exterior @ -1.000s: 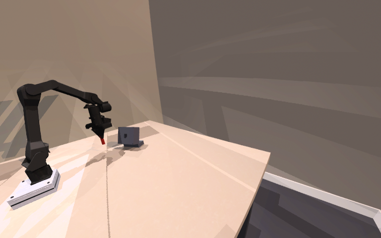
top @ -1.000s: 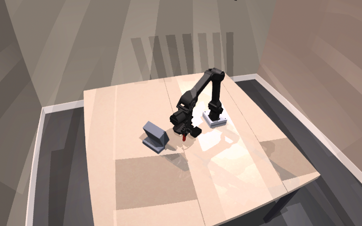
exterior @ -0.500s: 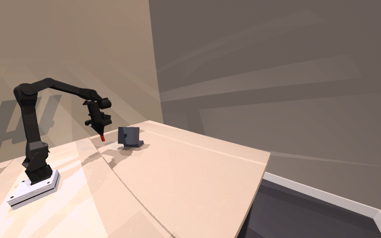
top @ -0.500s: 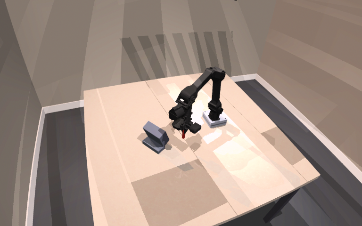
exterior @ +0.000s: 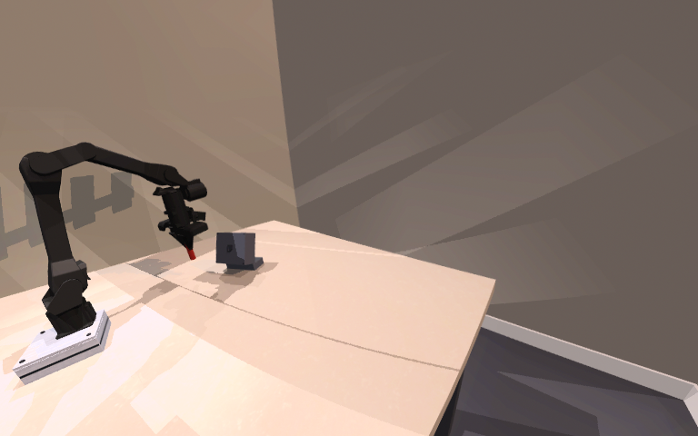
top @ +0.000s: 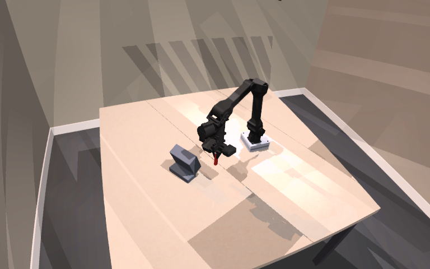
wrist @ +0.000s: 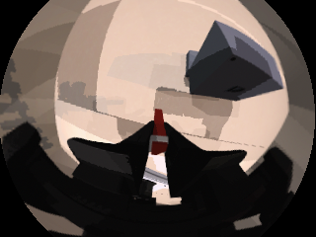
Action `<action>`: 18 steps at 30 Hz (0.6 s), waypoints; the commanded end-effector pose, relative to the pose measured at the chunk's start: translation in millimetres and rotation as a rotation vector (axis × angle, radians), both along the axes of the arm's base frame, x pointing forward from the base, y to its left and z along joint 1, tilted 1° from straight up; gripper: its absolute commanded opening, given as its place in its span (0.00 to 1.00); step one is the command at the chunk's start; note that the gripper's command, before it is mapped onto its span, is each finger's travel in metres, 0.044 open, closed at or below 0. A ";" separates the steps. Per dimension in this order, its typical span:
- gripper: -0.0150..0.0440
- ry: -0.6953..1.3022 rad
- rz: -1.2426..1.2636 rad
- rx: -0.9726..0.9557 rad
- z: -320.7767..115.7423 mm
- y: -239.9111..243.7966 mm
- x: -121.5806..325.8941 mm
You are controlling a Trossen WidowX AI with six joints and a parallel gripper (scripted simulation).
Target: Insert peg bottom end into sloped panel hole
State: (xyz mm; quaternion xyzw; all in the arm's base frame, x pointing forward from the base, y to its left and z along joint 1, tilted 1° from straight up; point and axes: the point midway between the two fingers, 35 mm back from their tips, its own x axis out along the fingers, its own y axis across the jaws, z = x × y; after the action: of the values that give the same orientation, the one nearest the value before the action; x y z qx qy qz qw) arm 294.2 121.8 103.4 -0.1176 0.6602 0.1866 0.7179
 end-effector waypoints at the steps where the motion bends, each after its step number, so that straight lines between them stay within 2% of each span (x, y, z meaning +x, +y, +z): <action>1: 0.25 -0.011 -0.003 0.028 -0.7 -2.3 1.1; 18: 0.25 -0.066 -0.025 0.120 -5.0 -15.9 8.2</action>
State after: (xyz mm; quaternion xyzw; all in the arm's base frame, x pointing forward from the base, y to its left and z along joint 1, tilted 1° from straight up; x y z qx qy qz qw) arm 301.9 107.5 98.5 -0.0789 0.6320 0.2066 0.7427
